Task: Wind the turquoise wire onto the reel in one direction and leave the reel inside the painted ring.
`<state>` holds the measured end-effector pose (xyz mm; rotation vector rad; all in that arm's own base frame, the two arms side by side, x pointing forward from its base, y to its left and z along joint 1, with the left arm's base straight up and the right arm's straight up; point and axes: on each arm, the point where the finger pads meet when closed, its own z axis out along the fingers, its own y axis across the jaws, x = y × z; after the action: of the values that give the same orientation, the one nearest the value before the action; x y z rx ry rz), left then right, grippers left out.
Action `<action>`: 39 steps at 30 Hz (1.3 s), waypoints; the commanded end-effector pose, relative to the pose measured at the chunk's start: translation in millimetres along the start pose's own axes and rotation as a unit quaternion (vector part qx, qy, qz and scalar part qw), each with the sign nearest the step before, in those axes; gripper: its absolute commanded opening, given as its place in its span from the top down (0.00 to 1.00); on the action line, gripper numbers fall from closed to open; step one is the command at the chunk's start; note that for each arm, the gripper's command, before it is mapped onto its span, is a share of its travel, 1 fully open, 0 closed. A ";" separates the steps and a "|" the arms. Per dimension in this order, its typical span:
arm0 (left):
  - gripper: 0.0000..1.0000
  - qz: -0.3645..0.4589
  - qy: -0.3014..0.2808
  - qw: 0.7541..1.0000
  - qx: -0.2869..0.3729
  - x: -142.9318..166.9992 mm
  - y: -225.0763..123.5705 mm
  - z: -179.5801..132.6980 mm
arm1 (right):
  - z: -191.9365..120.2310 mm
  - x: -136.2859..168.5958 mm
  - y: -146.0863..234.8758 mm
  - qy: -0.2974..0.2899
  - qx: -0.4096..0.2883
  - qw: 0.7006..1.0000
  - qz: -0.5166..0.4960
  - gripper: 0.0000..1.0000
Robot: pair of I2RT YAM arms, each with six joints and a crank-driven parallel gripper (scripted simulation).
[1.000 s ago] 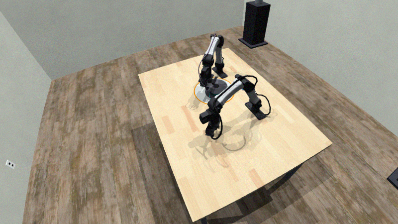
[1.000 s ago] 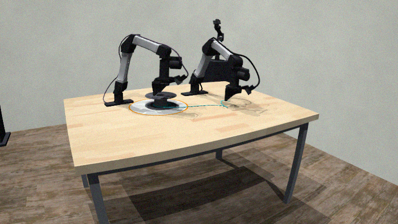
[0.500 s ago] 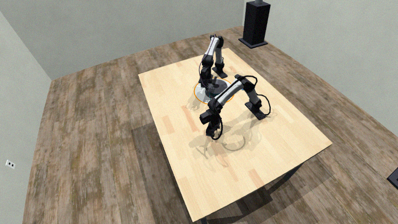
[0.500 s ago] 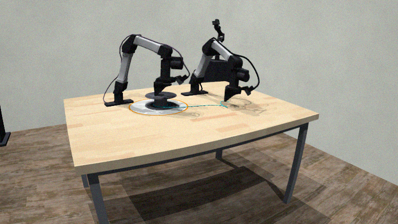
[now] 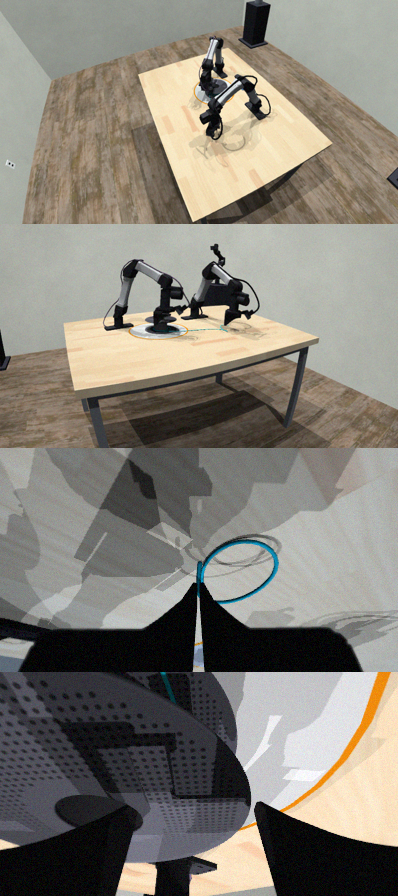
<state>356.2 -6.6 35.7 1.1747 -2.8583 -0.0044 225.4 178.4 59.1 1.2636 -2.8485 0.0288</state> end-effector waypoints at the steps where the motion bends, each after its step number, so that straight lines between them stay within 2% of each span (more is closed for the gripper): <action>1: 1.00 -0.004 -0.021 1.000 0.012 -4.8 -4.1 -16.5 | 9.3 -12.6 1.4 -0.015 -0.003 1.000 -0.006 0.00; 10: 1.00 -0.003 -0.021 1.000 0.012 -5.2 -5.7 -19.3 | 2.2 -12.2 2.2 -0.015 -0.003 1.000 -0.006 0.00; 15: 1.00 -0.003 -0.021 1.000 0.012 -5.9 -6.7 -20.1 | 2.2 -12.2 2.2 -0.015 -0.003 1.000 -0.006 0.05; 27: 1.00 -0.004 -0.014 1.000 0.014 -6.5 -8.5 -16.8 | 2.2 -12.2 2.2 -0.015 -0.003 1.000 -0.006 0.25; 32: 1.00 -0.004 -0.014 1.000 0.014 -5.8 -8.2 -14.8 | 7.8 -11.7 3.9 -0.015 -0.003 1.000 0.002 0.25; 35: 1.00 -0.004 -0.013 1.000 0.014 -5.1 -7.9 -12.9 | 8.1 -3.1 3.5 -0.015 -0.004 0.999 0.049 0.25; 39: 1.00 -0.001 -0.015 1.000 0.013 -4.2 -7.5 -10.4 | 8.9 25.3 6.0 -0.014 -0.006 0.981 0.192 0.25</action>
<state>359.0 -6.6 42.0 1.1797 -2.8613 -0.0021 217.9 177.1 55.1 1.0727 -2.9459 -0.0060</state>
